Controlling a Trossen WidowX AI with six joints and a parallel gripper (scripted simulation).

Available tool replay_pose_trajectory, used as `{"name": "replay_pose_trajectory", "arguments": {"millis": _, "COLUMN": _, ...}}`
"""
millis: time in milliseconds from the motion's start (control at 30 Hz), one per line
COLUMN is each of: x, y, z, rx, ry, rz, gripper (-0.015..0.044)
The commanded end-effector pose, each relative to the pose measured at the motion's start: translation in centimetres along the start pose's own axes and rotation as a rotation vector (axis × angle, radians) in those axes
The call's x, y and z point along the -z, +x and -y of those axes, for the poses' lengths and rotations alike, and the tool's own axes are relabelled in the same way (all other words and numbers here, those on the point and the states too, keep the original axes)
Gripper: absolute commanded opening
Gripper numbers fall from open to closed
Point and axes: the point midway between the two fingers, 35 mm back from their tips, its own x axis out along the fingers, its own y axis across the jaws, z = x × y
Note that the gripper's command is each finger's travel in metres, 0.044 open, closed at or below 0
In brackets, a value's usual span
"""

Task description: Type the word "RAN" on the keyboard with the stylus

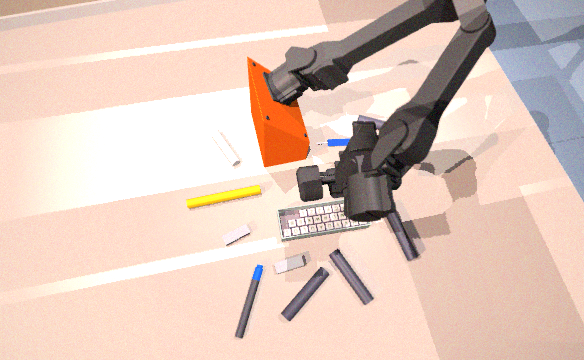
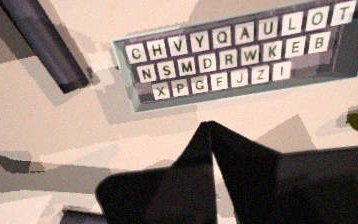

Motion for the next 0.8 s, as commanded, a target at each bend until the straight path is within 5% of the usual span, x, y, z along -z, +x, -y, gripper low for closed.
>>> {"name": "replay_pose_trajectory", "arguments": {"millis": 0, "x": -0.23, "y": -3.32, "z": -0.23, "rx": 0.001, "ry": -0.012, "rz": 0.018, "gripper": 0.0000}}
{"name": "replay_pose_trajectory", "arguments": {"millis": 333, "x": -0.30, "y": -2.78, "z": -0.22, "rx": -0.002, "ry": -0.012, "rz": 0.019, "gripper": 0.0000}}
{"name": "replay_pose_trajectory", "arguments": {"millis": 467, "x": -0.30, "y": -2.78, "z": -0.22, "rx": -0.002, "ry": -0.012, "rz": 0.019, "gripper": 0.0105}}
{"name": "replay_pose_trajectory", "arguments": {"millis": 600, "x": -0.30, "y": -2.78, "z": -0.22, "rx": -0.002, "ry": -0.012, "rz": 0.019, "gripper": 0.0000}}
{"name": "replay_pose_trajectory", "arguments": {"millis": 767, "x": -0.30, "y": -2.78, "z": -0.22, "rx": -0.002, "ry": -0.012, "rz": 0.019, "gripper": 0.0000}}
